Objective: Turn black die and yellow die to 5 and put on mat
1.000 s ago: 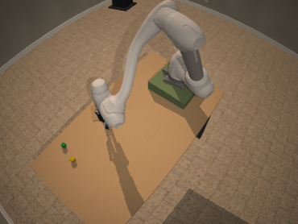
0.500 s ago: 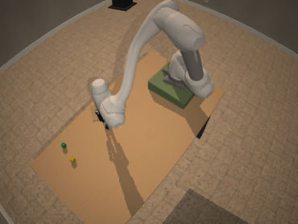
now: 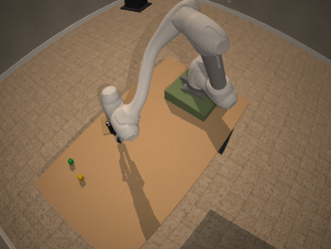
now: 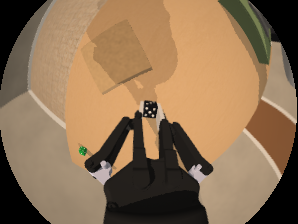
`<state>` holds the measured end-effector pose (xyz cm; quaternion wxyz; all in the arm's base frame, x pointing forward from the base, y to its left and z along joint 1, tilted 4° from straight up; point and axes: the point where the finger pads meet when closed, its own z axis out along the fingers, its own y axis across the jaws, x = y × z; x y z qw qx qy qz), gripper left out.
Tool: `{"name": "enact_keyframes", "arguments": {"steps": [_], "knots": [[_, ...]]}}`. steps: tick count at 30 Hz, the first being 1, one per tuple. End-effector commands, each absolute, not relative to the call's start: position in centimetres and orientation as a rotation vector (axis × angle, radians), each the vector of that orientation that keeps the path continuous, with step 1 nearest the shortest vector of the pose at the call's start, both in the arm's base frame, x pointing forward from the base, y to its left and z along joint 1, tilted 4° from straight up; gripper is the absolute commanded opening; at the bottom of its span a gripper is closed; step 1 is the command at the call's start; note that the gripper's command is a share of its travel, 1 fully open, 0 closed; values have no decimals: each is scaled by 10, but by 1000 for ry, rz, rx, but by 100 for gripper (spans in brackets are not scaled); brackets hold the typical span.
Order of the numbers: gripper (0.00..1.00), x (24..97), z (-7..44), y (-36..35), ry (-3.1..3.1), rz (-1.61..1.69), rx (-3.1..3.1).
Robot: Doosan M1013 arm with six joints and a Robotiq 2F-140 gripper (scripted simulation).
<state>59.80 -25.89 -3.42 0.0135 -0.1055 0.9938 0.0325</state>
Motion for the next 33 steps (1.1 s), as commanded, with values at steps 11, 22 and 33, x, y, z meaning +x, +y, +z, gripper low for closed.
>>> {"name": "enact_keyframes", "arguments": {"steps": [11,22,33], "knots": [[24,598,46,-262,3093,103,-331],[24,598,53,-262,3093,103,-331],[24,598,53,-262,3093,103,-331]]}}
